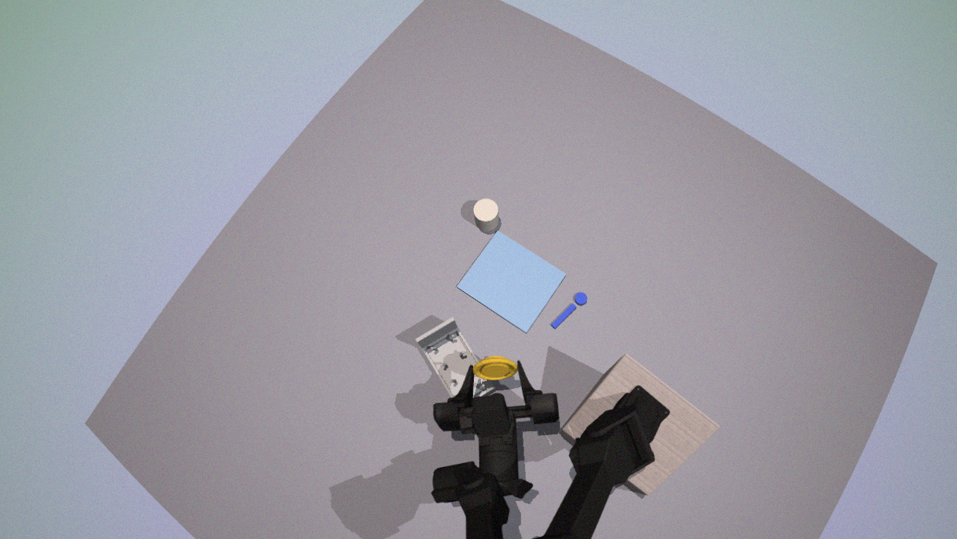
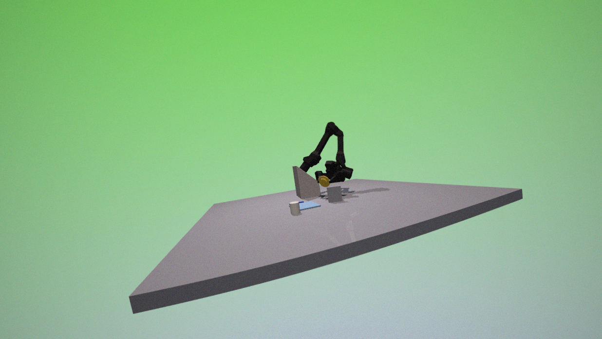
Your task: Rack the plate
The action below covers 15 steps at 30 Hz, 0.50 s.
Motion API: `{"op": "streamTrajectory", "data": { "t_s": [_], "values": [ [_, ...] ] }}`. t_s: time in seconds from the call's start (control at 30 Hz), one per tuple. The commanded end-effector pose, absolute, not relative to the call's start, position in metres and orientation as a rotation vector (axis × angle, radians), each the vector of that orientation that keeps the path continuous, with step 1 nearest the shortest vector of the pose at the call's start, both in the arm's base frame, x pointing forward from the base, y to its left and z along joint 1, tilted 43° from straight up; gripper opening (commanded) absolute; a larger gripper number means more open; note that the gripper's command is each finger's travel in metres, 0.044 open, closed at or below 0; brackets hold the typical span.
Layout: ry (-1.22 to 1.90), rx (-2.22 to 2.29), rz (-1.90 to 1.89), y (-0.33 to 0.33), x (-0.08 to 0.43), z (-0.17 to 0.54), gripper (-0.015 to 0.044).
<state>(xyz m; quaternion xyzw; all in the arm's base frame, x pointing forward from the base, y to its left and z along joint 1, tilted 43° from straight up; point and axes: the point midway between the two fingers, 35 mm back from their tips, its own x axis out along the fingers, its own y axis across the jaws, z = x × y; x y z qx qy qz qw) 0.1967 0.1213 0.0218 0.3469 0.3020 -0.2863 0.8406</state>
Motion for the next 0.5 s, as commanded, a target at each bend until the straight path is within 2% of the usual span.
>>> {"op": "streamTrajectory", "data": {
  "t_s": [0.0,0.47],
  "values": [
    [0.577,0.726,-0.561,0.124,0.195,0.024,0.0000],
    [0.362,0.744,-0.351,0.145,0.185,0.041,0.0000]
  ]
}}
